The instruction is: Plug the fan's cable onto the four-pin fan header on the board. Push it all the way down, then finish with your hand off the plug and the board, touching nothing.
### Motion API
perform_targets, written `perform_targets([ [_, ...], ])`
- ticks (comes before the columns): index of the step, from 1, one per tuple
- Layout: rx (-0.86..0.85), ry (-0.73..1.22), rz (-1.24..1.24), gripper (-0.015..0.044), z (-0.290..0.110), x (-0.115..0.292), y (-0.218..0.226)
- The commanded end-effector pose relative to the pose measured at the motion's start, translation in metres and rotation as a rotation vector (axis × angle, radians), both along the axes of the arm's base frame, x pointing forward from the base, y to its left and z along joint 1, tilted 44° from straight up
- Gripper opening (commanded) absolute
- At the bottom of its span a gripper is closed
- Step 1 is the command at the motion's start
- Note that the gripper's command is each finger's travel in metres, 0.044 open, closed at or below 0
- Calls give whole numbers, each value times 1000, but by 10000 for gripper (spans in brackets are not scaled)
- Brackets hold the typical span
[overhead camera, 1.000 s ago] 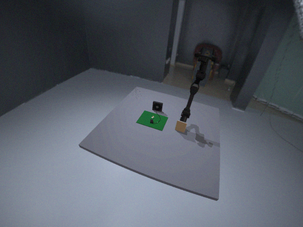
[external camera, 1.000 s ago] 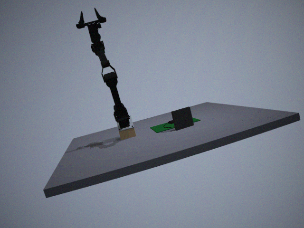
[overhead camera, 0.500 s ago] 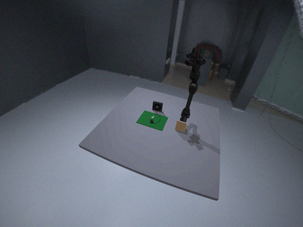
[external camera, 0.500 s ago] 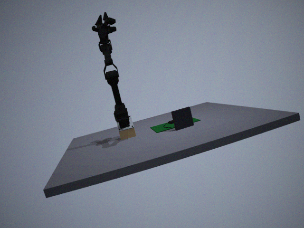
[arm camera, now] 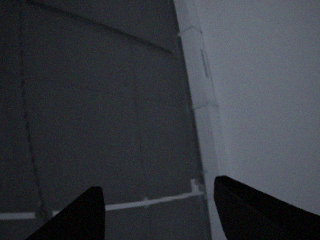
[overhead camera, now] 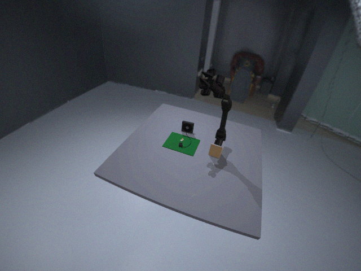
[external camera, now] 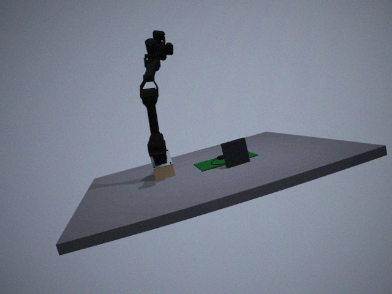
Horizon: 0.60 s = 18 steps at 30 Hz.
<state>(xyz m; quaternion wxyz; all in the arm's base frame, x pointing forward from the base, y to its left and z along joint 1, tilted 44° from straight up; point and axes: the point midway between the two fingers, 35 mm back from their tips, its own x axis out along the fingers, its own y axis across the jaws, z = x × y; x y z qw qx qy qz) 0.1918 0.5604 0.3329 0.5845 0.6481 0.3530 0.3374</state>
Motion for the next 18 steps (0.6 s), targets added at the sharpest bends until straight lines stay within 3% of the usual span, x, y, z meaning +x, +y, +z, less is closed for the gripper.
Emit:
perform_targets([
  [1,-331,-147,-104,210,-61,46,-15],
  [11,-1013,-364,-165,210,-169,129,-84],
  [18,-1543,-479,-18,210,-238,164,-153],
])
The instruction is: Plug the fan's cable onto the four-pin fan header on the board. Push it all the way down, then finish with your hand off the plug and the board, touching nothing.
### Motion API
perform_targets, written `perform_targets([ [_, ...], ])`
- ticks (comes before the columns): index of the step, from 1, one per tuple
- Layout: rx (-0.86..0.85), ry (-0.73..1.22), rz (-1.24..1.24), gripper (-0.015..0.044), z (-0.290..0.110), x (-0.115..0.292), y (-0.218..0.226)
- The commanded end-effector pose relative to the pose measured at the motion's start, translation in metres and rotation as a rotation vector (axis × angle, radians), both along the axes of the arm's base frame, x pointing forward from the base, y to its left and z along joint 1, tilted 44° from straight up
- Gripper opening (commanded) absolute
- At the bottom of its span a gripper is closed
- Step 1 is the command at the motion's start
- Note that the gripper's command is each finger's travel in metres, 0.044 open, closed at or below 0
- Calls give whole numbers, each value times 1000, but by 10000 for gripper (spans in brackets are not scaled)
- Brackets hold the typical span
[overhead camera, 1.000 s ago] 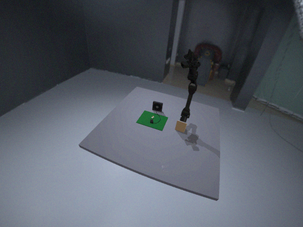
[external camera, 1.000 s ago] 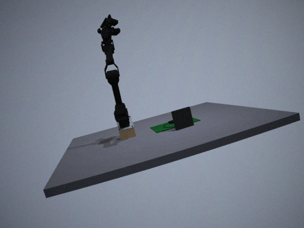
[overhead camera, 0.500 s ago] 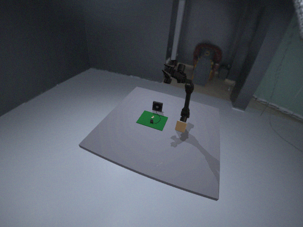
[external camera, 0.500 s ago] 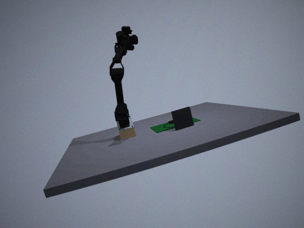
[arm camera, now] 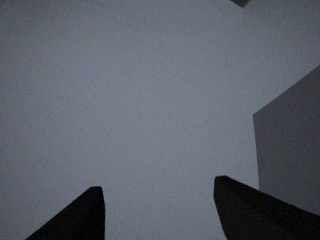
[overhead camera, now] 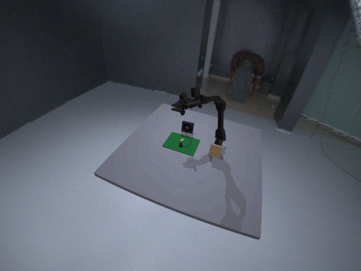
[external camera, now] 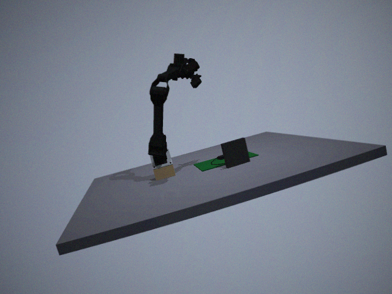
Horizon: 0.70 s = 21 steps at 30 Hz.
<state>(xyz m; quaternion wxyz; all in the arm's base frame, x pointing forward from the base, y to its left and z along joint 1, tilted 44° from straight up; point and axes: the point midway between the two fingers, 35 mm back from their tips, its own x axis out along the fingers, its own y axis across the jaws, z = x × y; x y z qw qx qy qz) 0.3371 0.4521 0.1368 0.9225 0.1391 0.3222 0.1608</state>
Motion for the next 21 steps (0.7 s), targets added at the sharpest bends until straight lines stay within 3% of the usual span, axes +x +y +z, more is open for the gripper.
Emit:
perform_targets([
  [1,-412,3,56,210,-51,22,-55],
  [11,-1113,164,302,210,-118,39,-165],
  [21,-1668,512,771,210,-154,26,-276],
])
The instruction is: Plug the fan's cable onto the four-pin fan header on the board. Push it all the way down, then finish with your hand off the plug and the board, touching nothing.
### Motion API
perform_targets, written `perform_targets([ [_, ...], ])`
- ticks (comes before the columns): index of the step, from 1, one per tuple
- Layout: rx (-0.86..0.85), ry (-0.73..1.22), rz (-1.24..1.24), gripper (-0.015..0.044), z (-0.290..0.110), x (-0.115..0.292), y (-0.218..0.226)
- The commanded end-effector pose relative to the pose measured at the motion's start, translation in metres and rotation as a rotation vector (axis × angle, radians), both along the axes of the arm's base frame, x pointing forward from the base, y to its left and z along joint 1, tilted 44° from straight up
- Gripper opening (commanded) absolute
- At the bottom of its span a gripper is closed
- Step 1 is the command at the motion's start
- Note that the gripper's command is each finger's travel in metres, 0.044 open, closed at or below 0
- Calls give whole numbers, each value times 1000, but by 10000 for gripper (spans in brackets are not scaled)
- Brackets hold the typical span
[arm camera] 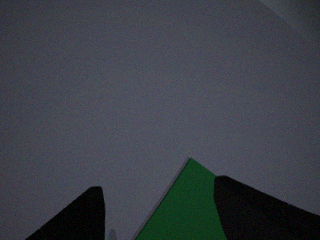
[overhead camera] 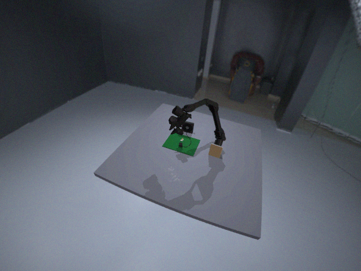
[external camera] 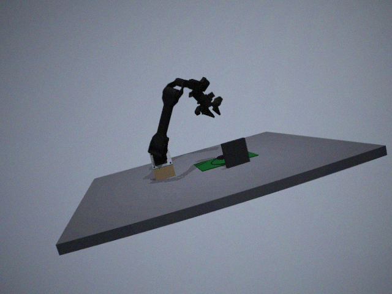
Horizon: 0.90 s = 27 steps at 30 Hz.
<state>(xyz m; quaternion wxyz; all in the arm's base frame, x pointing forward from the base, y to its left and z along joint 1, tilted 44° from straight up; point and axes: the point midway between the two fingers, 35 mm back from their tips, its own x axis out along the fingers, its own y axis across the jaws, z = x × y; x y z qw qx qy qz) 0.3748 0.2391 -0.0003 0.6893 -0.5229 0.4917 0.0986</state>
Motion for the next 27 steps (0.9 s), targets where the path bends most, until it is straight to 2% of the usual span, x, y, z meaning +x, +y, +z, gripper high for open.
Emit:
perform_targets([
  [1,-391,330,182,210,-19,-14,-74],
  [7,-667,715,370,210,-24,-31,-135],
  [11,-790,980,498,210,-23,-43,-169],
  [27,-794,992,504,210,-29,-43,-176],
])
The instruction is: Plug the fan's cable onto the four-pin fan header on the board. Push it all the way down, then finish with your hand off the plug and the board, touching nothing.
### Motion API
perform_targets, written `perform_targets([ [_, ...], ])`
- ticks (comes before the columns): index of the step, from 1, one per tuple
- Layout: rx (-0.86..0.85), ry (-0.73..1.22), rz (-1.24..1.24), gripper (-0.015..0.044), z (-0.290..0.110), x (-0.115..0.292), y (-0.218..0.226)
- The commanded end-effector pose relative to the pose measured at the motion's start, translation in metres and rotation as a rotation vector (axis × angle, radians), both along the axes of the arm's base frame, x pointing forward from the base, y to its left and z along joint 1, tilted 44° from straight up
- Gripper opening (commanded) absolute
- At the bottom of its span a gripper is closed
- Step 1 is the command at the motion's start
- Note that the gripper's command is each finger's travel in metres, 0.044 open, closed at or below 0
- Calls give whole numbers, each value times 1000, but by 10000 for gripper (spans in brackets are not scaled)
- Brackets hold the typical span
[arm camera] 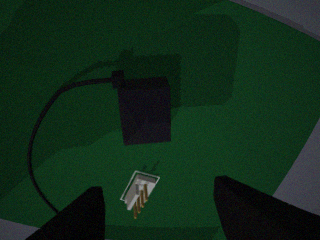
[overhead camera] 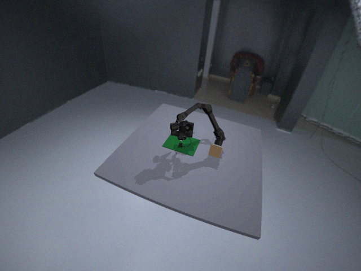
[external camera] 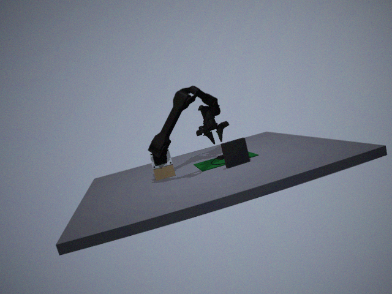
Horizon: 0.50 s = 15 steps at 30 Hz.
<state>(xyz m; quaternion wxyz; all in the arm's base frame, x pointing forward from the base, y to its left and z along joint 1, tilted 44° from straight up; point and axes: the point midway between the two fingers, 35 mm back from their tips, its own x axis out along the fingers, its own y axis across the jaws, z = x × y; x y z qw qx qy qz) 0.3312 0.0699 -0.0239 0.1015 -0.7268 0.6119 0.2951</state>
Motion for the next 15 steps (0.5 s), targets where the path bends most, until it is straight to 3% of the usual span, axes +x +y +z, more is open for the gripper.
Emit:
perform_targets([
  [1,-9,10,6,210,-10,0,-11],
  [5,-11,9,6,210,-33,0,-33],
  [15,-10,9,6,210,-39,0,-39],
])
